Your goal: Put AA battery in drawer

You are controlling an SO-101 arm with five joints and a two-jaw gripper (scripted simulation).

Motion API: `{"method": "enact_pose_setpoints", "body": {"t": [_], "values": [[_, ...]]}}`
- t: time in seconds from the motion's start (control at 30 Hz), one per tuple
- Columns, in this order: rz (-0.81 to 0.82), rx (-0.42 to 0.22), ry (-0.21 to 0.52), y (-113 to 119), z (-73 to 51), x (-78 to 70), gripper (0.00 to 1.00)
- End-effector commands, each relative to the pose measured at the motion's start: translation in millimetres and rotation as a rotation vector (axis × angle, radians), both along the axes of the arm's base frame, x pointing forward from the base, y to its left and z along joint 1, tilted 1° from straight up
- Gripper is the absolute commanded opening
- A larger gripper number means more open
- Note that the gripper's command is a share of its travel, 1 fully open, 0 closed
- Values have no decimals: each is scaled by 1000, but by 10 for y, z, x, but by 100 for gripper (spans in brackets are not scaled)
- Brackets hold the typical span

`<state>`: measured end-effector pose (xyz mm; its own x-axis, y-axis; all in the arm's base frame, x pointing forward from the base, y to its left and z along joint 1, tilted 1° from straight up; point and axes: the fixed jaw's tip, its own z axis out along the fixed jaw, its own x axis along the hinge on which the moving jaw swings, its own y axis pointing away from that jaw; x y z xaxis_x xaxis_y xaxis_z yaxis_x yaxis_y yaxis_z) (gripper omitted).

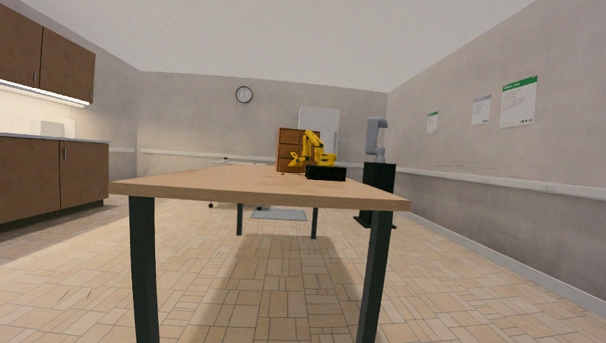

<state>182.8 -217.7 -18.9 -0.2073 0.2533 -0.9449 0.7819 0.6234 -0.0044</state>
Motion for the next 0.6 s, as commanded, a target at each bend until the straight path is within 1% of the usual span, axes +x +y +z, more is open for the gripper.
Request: {"method": "enact_pose_setpoints", "body": {"t": [0.0,0.17,0.57], "values": [[-11,7,-9,-22,0,-7,13],[-11,7,-9,-22,0,-7,11],[-11,7,-9,-22,0,-7,2]]}}
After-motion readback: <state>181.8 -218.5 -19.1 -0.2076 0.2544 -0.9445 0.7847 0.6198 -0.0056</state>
